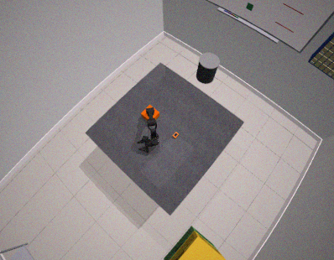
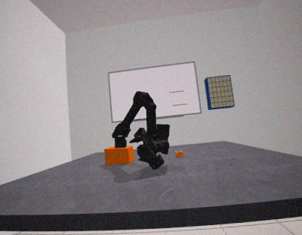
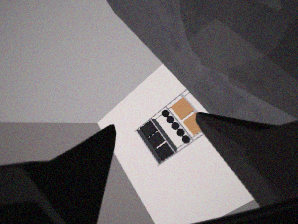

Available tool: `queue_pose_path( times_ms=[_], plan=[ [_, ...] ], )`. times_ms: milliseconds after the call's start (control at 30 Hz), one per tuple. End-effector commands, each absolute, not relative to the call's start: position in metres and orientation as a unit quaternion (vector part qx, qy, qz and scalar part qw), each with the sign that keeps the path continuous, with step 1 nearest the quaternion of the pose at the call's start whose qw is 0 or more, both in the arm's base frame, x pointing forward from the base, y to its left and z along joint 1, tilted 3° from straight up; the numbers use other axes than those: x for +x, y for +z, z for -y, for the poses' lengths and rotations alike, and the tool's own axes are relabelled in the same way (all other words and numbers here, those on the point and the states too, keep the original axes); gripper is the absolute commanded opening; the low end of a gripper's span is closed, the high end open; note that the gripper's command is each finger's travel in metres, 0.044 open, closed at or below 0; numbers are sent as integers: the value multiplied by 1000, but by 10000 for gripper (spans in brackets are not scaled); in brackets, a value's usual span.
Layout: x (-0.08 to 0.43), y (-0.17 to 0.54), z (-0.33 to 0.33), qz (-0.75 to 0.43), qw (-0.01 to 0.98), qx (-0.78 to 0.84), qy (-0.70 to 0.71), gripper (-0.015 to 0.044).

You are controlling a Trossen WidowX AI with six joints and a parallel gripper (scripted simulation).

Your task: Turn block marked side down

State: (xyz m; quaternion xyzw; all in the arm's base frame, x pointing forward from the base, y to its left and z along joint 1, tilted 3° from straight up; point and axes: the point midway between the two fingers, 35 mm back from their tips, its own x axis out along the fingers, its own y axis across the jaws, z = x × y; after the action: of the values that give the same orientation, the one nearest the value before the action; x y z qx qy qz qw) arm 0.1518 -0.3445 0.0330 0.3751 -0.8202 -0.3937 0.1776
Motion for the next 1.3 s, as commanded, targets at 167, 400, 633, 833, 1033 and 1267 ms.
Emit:
queue_pose_path(
  times_ms=[167,400,633,833,1033,1267],
  plan=[
    [219,35,353,651,311,435,-539,440],
    [305,32,335,365,490,452,-649,440],
    [352,27,305,158,597,425,-662,440],
    [383,24,269,-20,673,380,-634,440],
    [403,23,227,-186,730,323,-574,440],
    [411,26,174,-355,769,246,-471,440]
  ],
)
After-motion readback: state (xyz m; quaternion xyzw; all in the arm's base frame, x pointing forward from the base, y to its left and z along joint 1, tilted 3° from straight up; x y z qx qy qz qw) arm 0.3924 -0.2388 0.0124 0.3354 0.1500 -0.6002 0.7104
